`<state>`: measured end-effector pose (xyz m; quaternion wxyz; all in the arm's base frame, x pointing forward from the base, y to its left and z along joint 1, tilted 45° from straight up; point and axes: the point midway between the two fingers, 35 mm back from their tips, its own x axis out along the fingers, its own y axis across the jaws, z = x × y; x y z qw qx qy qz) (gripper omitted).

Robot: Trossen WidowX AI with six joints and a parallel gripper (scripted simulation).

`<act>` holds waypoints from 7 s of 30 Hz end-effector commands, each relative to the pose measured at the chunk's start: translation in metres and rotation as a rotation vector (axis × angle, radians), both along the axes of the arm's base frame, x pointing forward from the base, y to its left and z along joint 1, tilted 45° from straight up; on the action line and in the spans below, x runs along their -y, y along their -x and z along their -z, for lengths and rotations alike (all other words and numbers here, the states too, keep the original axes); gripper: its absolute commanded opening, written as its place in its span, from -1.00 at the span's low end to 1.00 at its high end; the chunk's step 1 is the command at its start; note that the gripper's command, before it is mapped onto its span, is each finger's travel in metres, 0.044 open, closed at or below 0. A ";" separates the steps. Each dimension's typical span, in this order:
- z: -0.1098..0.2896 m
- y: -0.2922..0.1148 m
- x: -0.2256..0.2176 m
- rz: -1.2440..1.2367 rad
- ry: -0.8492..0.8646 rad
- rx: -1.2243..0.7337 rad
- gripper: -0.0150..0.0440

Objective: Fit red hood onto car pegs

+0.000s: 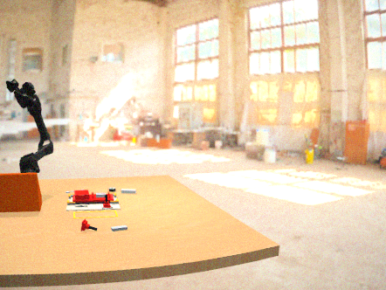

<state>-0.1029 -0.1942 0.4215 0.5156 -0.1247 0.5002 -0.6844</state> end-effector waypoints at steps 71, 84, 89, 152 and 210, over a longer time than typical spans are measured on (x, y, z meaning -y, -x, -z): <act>0.370 -0.358 -0.211 0.869 -1.598 0.704 1.00; 0.379 -0.359 -0.220 0.869 -1.598 0.704 1.00; 0.382 -0.359 -0.223 0.869 -1.598 0.704 1.00; 0.408 -0.359 -0.253 0.870 -1.602 0.703 1.00; 0.360 -0.365 -0.203 0.739 -1.659 0.691 -0.49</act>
